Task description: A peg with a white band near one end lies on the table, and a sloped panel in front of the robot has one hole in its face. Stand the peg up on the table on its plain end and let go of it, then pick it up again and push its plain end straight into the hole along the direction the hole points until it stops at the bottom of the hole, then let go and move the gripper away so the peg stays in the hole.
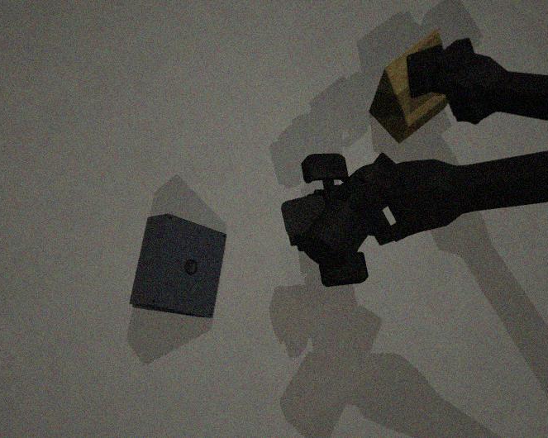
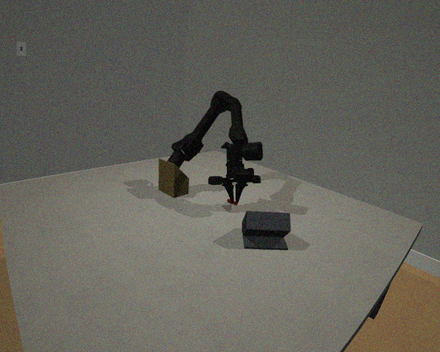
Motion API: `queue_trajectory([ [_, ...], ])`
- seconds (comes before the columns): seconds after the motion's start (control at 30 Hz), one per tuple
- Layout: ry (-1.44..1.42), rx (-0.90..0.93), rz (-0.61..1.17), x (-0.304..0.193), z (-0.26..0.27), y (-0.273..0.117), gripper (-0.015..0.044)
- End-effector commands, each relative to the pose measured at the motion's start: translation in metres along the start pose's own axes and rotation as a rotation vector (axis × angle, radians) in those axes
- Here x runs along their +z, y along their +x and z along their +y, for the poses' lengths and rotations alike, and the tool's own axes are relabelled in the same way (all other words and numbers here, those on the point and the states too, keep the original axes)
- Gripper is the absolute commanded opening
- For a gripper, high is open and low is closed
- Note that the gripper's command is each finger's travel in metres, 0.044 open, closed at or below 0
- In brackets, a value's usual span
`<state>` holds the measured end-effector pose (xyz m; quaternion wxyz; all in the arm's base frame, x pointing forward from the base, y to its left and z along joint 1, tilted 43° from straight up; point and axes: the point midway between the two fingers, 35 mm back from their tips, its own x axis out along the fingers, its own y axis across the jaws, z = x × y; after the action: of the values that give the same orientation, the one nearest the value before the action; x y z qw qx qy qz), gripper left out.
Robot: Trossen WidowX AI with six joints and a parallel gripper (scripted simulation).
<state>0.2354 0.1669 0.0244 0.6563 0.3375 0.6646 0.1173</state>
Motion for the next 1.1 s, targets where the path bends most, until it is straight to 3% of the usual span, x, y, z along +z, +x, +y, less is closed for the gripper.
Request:
queue_trajectory([
  [0.0, 0.003, -0.006, -0.029, -0.002, -0.002, -0.001, 0.0049],
  [1.07, 0.005, -0.006, -0.305, -0.015, -0.002, -0.018, 0.0049],
])
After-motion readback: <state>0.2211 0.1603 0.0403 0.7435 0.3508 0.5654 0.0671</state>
